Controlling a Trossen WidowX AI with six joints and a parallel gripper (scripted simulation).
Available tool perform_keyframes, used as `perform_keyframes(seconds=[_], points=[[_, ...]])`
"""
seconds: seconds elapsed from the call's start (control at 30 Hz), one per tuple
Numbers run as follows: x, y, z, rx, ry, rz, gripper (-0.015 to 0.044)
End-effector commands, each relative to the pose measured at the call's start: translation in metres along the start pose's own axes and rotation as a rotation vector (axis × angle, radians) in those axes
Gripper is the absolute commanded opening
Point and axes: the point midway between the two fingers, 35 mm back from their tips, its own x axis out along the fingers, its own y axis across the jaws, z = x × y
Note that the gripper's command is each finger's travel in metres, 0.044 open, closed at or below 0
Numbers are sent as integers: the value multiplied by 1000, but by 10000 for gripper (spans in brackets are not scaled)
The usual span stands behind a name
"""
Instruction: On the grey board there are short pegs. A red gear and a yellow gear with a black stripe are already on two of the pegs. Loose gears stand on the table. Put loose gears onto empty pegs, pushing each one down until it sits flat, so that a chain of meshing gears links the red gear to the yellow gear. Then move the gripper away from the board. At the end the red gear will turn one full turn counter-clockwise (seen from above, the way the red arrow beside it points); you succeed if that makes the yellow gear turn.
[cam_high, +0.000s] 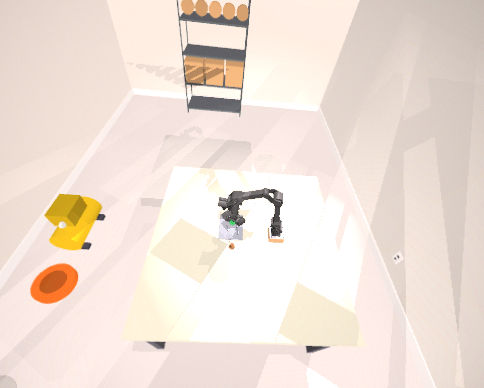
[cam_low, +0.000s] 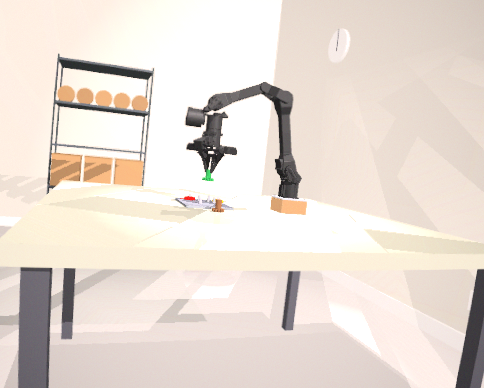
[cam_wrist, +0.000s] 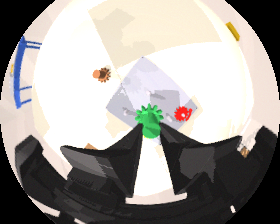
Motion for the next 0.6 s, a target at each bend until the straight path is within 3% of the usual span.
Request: perform_keyframes(seconds=[0.0, 0.57], points=[[7, -10, -5, -4, 8, 4, 0], [25, -45, -28, -14, 10, 5, 0]])
